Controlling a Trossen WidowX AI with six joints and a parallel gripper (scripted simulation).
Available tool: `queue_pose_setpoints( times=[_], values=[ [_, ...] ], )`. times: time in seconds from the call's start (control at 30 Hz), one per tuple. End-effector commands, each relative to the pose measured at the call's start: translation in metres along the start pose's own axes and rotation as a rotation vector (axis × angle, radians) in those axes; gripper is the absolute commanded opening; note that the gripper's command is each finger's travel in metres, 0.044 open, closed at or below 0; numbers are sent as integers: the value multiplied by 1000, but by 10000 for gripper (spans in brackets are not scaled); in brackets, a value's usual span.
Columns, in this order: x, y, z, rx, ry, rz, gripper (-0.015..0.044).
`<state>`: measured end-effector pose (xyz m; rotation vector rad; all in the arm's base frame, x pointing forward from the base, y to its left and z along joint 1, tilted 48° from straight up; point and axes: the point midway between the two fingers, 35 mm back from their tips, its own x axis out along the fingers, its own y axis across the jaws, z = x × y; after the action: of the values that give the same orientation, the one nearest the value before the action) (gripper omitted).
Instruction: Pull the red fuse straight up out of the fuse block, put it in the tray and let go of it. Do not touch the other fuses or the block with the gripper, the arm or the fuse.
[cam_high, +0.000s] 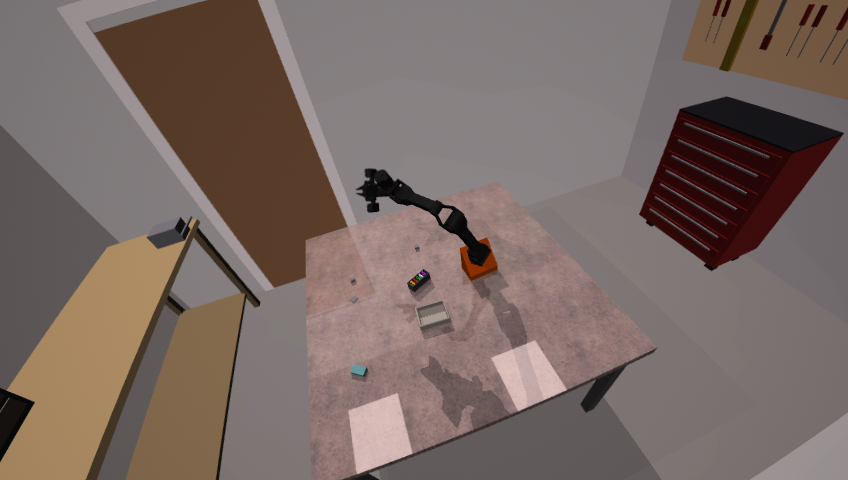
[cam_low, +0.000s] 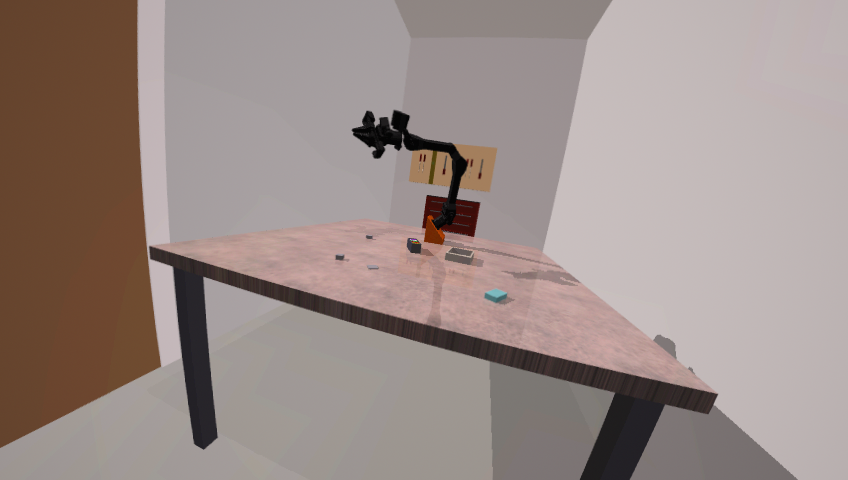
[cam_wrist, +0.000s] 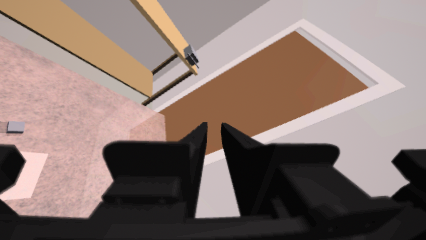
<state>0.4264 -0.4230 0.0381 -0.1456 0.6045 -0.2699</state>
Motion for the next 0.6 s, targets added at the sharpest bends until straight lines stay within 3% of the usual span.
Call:
queue_pose_setpoints(
  times=[0.0,0.3,0.57],
  values=[
    [3,76,-19,-285,95,229,68],
    [-17,172,-46,-651,127,571,68],
    [-54,249,-67,-942,54,895,68]
  ],
)
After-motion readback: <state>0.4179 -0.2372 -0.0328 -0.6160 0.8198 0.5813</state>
